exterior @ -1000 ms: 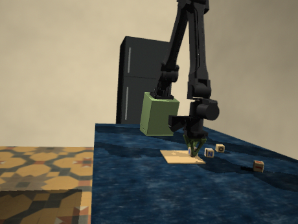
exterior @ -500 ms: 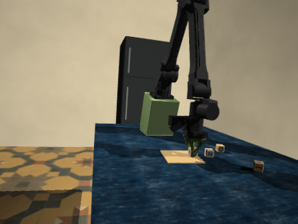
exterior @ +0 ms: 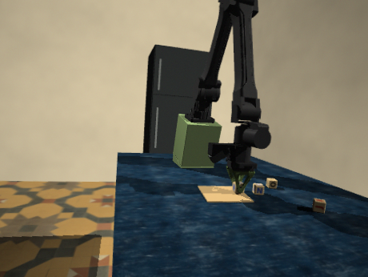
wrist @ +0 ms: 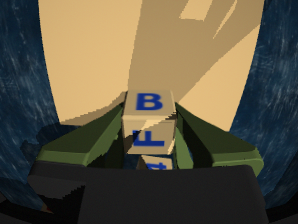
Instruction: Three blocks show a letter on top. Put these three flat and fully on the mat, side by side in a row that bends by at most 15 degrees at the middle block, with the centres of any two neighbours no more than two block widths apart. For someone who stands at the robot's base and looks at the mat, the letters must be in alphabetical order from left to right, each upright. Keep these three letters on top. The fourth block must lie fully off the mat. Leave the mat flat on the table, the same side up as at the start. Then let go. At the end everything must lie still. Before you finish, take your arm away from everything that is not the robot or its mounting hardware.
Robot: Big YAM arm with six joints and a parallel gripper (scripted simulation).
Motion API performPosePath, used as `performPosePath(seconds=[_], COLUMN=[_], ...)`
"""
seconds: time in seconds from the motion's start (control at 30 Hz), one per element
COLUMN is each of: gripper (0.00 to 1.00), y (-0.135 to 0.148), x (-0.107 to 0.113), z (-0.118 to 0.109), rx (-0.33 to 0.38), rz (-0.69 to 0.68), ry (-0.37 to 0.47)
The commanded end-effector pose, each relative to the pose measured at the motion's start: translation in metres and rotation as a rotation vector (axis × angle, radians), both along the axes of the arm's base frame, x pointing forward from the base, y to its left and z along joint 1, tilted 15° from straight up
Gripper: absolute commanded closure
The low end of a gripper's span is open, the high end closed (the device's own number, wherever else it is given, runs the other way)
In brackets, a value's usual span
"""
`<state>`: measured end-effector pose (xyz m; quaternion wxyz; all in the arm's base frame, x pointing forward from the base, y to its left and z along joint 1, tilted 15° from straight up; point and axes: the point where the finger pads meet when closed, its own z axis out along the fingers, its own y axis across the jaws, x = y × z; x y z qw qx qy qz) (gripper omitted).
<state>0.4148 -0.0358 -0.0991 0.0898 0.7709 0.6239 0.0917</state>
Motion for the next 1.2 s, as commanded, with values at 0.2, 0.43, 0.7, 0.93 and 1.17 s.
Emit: performPosePath(seconds=[0.2, 0.43, 0.7, 0.93, 1.17], gripper=[0.75, 0.75, 0.75, 0.75, 0.75], y=[0.0052, 0.0053, 0.0053, 0.0052, 0.0050], x=[0.0077, 0.0077, 0.0077, 0.0090, 0.0119], z=[-0.0010, -0.0010, -0.0010, -0.0010, -0.0017], rx=[-0.005, -0.005, -0.005, -0.005, -0.006], rz=[0.008, 0.009, 0.009, 0.009, 0.009], ry=[-0.010, -0.010, -0.010, -0.013, -0.018])
